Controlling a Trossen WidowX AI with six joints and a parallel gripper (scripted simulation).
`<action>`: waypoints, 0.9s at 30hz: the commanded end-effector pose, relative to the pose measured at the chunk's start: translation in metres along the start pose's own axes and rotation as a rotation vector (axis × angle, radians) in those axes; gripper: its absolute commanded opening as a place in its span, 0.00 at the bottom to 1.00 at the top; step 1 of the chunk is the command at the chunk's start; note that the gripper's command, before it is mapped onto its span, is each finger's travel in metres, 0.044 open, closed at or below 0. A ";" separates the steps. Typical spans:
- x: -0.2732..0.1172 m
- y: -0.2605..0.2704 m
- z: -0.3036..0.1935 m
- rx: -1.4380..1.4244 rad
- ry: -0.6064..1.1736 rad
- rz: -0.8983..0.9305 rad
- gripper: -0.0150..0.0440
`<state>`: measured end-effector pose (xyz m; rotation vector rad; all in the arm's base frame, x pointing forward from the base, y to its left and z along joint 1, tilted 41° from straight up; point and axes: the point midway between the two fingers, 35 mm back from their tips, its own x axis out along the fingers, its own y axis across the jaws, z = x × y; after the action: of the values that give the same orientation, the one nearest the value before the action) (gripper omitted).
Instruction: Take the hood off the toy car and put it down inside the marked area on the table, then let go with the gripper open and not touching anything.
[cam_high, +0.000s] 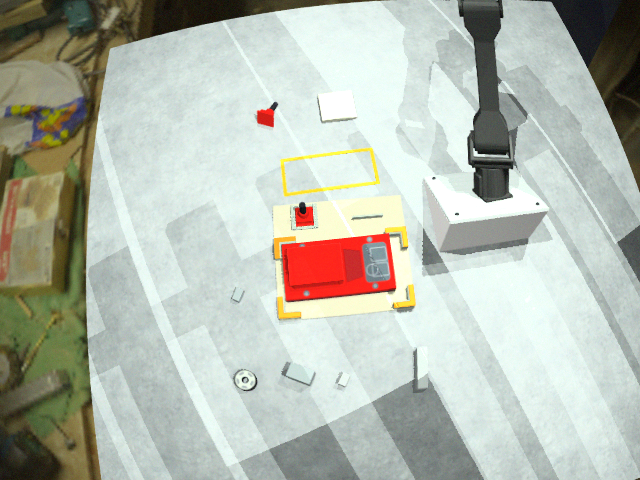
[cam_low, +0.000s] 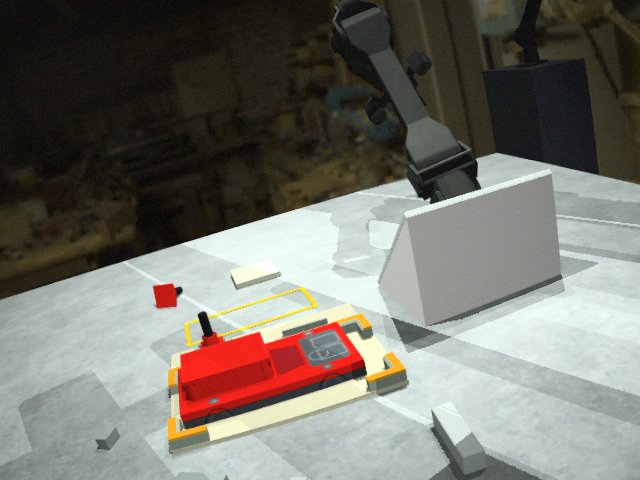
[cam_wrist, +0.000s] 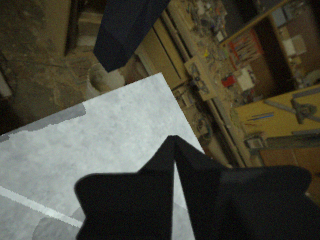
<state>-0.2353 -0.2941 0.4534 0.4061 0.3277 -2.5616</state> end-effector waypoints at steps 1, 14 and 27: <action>0.000 0.001 0.000 -0.001 0.000 0.002 0.30; -0.019 0.109 -0.034 -0.114 0.057 0.233 0.88; -0.079 0.221 -0.093 -0.278 0.116 0.486 1.00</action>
<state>-0.0570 -0.4087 0.3726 0.4567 0.5215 -2.0481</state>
